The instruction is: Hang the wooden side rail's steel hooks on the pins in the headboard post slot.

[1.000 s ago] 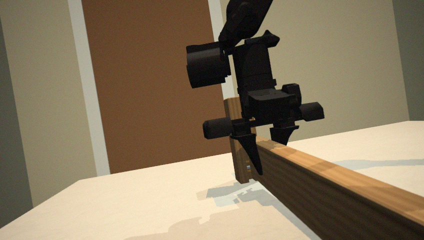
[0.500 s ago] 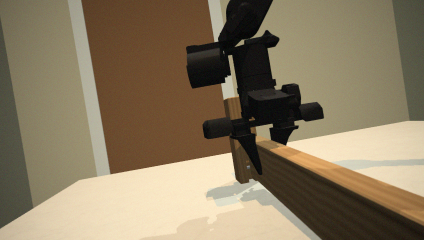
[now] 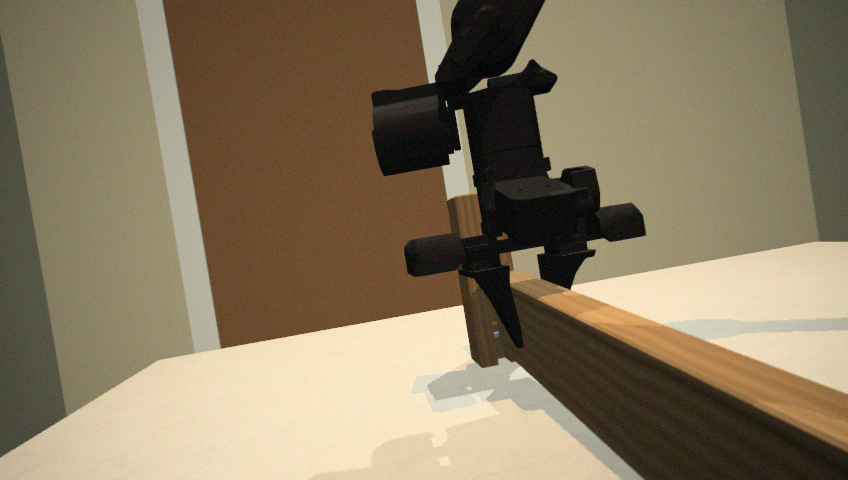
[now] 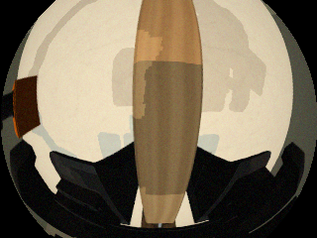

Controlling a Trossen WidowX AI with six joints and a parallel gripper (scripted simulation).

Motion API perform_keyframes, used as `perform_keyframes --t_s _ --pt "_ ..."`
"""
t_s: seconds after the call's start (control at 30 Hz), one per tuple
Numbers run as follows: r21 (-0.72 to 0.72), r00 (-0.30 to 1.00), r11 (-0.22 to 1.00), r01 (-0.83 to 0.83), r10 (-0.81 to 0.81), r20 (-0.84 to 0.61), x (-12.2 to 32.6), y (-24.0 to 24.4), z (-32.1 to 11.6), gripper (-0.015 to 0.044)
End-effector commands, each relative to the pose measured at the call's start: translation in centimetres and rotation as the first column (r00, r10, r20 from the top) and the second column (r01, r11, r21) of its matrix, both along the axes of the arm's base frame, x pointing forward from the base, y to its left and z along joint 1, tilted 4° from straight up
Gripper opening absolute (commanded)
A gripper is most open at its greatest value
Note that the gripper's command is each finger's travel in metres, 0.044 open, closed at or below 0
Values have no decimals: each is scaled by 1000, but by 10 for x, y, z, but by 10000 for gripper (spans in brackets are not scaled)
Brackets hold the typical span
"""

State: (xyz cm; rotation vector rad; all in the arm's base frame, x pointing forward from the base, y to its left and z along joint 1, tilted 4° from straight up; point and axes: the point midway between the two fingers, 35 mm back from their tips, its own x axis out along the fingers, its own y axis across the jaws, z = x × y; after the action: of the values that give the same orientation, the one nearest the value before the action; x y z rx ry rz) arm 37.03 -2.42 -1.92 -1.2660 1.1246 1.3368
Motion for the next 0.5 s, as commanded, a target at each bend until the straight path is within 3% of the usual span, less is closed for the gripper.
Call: perform_keyframes --t_s 0.0,0.47 --pt "0 1000 1000 -2 2 4 1 -1 1 0" --pt "0 1000 1000 -2 2 4 1 -2 0 0"
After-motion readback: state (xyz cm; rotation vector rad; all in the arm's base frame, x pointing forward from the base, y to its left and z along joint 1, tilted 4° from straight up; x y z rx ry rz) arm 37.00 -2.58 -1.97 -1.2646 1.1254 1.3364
